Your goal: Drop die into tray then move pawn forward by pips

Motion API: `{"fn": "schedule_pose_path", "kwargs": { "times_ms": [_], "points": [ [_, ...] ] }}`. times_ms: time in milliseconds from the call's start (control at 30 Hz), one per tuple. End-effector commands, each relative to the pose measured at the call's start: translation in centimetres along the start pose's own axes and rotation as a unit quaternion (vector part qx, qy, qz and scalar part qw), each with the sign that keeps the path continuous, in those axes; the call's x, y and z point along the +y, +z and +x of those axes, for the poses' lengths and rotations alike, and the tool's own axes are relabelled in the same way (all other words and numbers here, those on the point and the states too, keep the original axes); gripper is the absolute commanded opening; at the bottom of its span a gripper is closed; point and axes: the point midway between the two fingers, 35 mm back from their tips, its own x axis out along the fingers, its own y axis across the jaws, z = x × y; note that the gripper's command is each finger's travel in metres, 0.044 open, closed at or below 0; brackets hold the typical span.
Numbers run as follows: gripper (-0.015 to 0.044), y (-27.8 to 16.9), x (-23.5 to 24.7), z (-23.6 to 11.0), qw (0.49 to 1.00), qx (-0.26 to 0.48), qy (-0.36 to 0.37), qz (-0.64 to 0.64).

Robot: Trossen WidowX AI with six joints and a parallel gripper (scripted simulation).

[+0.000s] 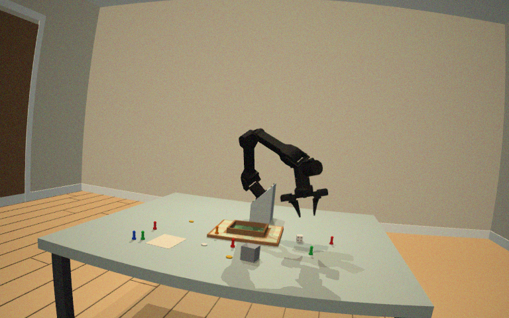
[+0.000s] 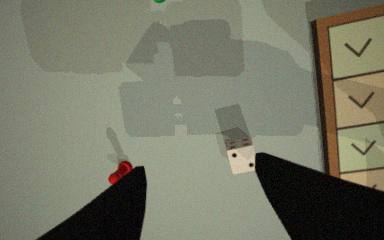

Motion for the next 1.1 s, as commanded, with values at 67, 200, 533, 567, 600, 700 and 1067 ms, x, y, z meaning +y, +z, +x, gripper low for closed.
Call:
{"fn": "schedule_pose_path", "kwargs": {
  "times_ms": [67, 200, 533, 567, 600, 700, 1067],
  "points": [
    [0.0275, -3.8, -3.0, 5.2, 0.985, 0.054, -0.123, -0.109],
    [0.0275, -3.8, -3.0, 5.2, 0.985, 0.054, -0.123, -0.109],
    [0.0275, -4.1, -3.6, 6.6, 0.985, 0.054, -0.123, -0.109],
    [0.0275, -4.1, -3.6, 6.6, 0.985, 0.054, -0.123, -0.109],
    [0.0275, -4.2, -3.6, 6.7, 0.985, 0.054, -0.123, -0.109],
    [0.0275, -4.2, -3.7, 7.2, 0.985, 0.054, -0.123, -0.109],
    [0.0275, -4.3, -4.2, 8.9, 0.985, 0.053, -0.124, -0.109]
  ]
}}
